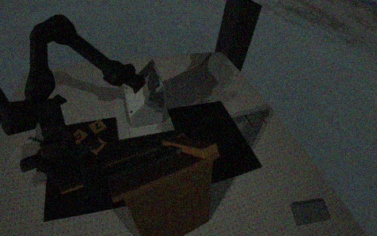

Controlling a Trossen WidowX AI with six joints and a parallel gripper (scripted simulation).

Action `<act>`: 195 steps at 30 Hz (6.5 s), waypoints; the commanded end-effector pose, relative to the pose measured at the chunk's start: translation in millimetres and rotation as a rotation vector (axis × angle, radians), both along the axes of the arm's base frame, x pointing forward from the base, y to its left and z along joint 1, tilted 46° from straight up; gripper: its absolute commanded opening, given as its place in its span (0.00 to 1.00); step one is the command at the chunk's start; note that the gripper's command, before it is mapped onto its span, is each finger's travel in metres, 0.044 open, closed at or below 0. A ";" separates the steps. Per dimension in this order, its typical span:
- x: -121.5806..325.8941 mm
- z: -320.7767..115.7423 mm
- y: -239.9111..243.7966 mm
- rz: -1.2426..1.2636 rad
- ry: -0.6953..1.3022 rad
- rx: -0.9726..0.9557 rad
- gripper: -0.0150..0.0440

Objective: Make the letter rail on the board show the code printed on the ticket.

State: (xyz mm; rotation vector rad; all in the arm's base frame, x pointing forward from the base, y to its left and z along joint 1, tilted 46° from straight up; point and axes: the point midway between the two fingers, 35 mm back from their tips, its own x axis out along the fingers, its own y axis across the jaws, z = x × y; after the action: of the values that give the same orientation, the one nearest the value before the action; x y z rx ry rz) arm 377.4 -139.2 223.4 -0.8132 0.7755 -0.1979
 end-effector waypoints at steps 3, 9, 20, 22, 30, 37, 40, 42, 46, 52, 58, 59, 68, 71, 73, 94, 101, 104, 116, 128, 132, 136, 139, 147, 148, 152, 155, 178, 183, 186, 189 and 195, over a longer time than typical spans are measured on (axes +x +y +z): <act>-2.1 -6.9 1.4 -0.004 0.009 0.003 0.25; -2.5 -9.1 3.3 -0.004 0.009 0.003 0.25; -3.2 -13.2 7.0 -0.004 0.009 0.003 0.25; -3.3 -13.9 7.6 -0.004 0.009 0.003 0.25; -3.8 -16.8 10.4 -0.004 0.009 0.004 0.25; -4.2 -19.4 12.8 -0.004 0.009 0.004 0.25; -4.4 -20.5 13.8 -0.004 0.009 0.004 0.25; -4.5 -21.2 14.5 -0.004 0.009 0.004 0.25; -4.8 -22.7 15.9 -0.004 0.009 0.004 0.25; -5.2 -24.9 17.9 -0.004 0.009 0.004 0.25; -5.5 -27.1 20.0 -0.004 0.010 0.004 0.25; -5.6 -27.5 20.3 -0.004 0.010 0.004 0.25; -6.2 -30.7 23.4 -0.004 0.010 0.005 0.25; -6.3 -31.8 24.4 -0.004 0.010 0.005 0.25; -6.5 -32.6 25.1 -0.004 0.010 0.005 0.25; -7.8 -40.2 32.3 -0.004 0.010 0.005 0.25; -8.2 -42.8 34.7 -0.004 0.010 0.006 0.25; -8.4 -43.8 35.8 -0.004 0.010 0.006 0.25; -9.1 -48.2 39.9 -0.004 0.011 0.006 0.25; -9.9 -52.6 44.0 -0.004 0.011 0.006 0.25; -10.1 -54.0 45.4 -0.004 0.011 0.006 0.25; -10.4 -55.5 46.8 -0.004 0.011 0.006 0.25; -10.6 -56.6 47.8 -0.004 0.011 0.006 0.25; -11.0 -59.6 50.5 -0.004 0.011 0.007 0.25; -11.1 -59.9 50.8 -0.004 0.011 0.007 0.25; -11.4 -61.8 52.5 -0.004 0.011 0.007 0.25; -11.6 -63.0 53.6 -0.004 0.011 0.007 0.25; -13.1 -71.4 61.5 -0.004 0.011 0.007 0.25; -13.4 -73.2 63.3 -0.004 0.012 0.008 0.25; -13.5 -74.3 64.4 -0.004 0.012 0.008 0.25; -13.7 -75.4 65.4 -0.004 0.012 0.008 0.25; -14.0 -77.1 67.1 -0.004 0.012 0.008 0.25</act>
State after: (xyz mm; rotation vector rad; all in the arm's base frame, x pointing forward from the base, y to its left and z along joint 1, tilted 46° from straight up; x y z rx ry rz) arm 365.5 -72.3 150.6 -0.8067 0.7801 -0.1928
